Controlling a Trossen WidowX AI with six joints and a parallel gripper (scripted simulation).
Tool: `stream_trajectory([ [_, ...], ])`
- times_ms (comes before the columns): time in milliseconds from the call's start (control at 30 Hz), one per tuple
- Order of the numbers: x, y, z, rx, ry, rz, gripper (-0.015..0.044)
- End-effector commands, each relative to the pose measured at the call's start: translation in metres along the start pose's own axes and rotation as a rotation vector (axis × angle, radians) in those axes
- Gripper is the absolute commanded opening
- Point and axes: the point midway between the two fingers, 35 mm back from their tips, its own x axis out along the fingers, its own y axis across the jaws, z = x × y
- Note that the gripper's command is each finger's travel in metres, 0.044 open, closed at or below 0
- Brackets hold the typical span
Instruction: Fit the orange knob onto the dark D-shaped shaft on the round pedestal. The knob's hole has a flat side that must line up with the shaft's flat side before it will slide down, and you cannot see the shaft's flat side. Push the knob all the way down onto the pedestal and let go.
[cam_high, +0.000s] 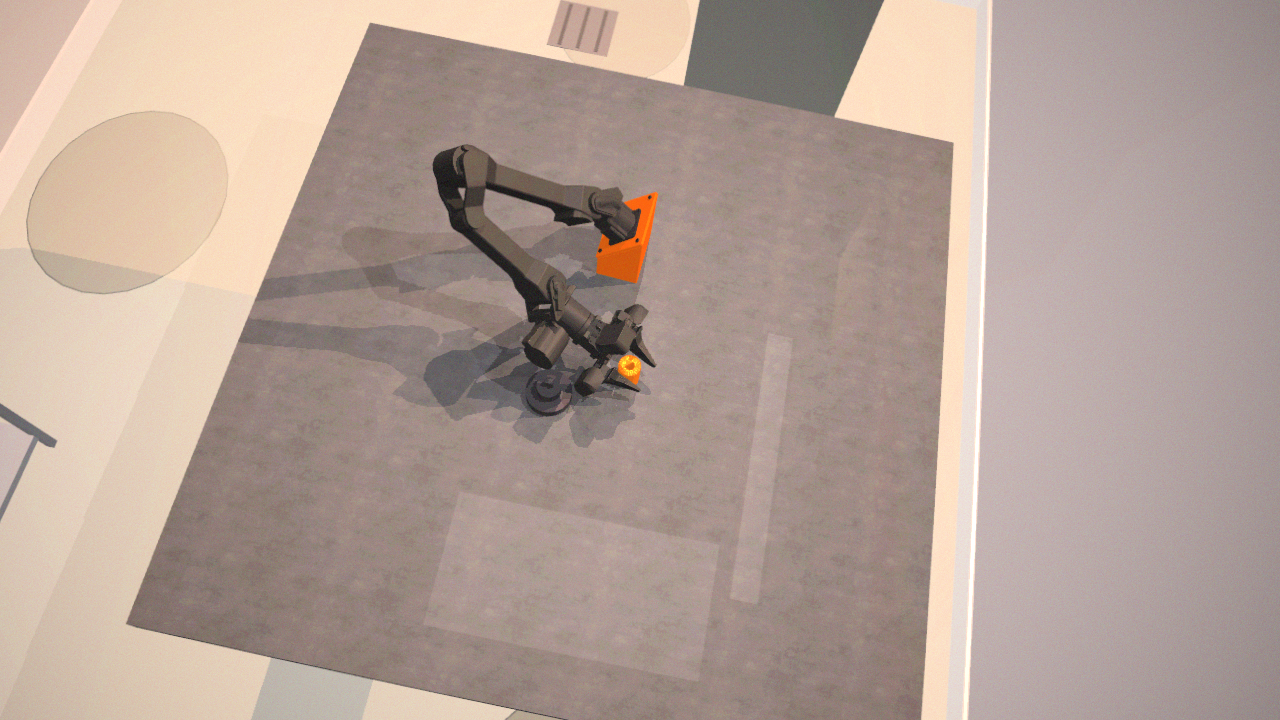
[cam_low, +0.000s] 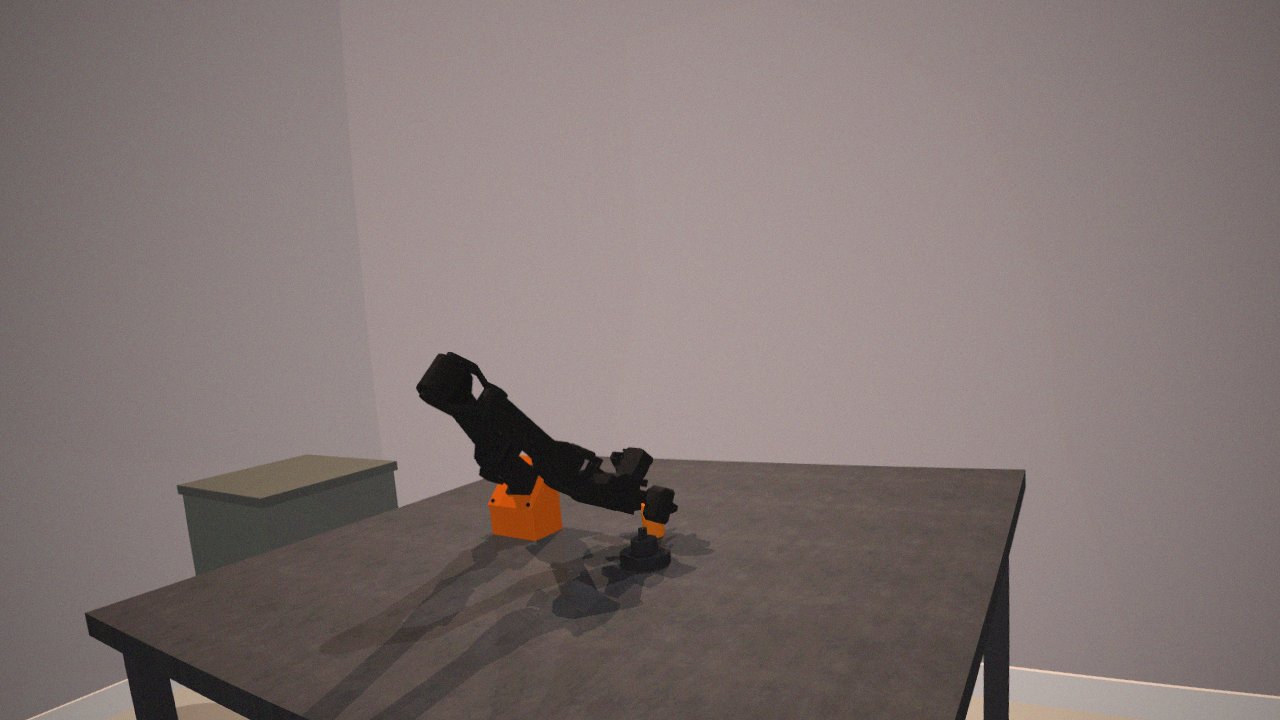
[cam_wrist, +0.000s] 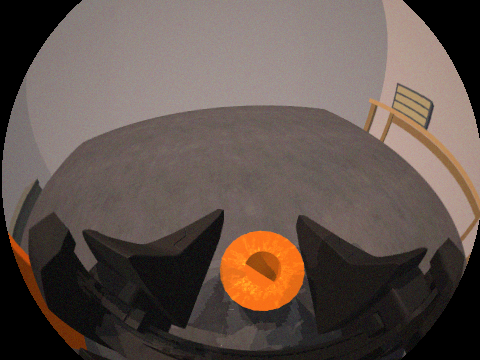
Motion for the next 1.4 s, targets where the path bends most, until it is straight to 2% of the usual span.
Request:
stream_trajectory([
  [0,0.000,0.000,0.000,0.000,-0.001,-0.001,0.0260],
  [133,0.000,0.000,0.000,0.000,-0.001,-0.001,0.0260],
  [367,0.000,0.000,0.000,0.000,-0.001,-0.001,0.0440],
  [667,-0.001,-0.001,0.002,0.000,-0.001,-0.001,0.0440],
  [900,-0.031,-0.001,0.072,0.000,-0.003,-0.002,0.0440],
  [1100,-0.032,-0.001,0.074,0.006,0.007,0.006,0.0440],
  [1167,-0.026,0.002,0.072,0.049,0.097,0.059,0.0440],
  [1367,-0.022,0.013,0.067,0.143,0.579,0.178,0.0440],
])
